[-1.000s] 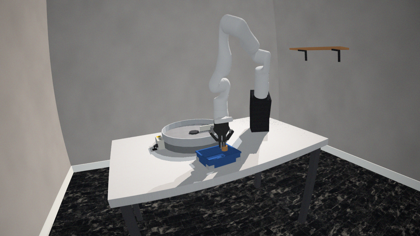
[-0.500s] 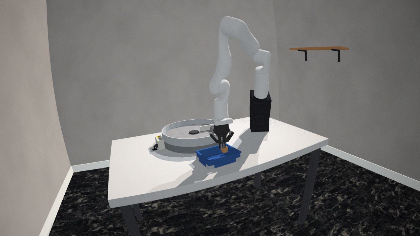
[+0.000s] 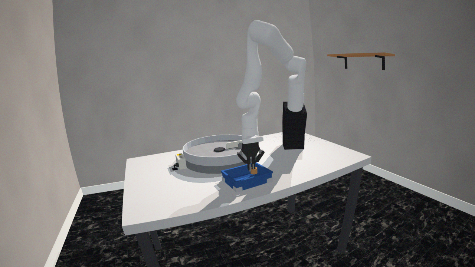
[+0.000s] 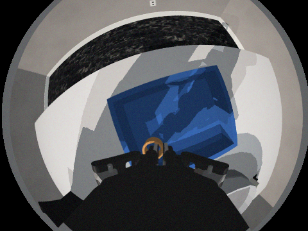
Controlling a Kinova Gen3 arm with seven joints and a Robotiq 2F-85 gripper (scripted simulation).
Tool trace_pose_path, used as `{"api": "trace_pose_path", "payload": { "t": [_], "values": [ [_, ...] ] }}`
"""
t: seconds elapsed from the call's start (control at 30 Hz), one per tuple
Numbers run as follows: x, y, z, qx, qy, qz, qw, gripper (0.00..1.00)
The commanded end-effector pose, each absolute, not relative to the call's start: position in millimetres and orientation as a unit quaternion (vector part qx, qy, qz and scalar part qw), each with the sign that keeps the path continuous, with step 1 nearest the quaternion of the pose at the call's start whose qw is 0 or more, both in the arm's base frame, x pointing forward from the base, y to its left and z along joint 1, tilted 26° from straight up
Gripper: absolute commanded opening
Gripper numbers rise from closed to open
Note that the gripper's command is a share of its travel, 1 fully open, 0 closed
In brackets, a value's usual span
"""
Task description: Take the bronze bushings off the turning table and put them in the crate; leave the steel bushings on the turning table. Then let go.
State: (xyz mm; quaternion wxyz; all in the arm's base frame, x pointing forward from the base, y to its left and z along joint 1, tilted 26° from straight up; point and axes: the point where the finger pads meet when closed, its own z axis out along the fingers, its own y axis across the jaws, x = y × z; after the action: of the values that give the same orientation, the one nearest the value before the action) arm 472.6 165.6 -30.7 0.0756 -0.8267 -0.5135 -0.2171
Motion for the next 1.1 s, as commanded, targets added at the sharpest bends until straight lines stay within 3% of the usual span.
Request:
{"api": "trace_pose_path", "payload": {
  "t": [0.0, 1.07],
  "values": [
    [472, 165, -32, -0.827, -0.514, -0.216, 0.076, 0.0],
    [476, 170, -42, -0.827, -0.514, -0.216, 0.076, 0.0]
  ]
}}
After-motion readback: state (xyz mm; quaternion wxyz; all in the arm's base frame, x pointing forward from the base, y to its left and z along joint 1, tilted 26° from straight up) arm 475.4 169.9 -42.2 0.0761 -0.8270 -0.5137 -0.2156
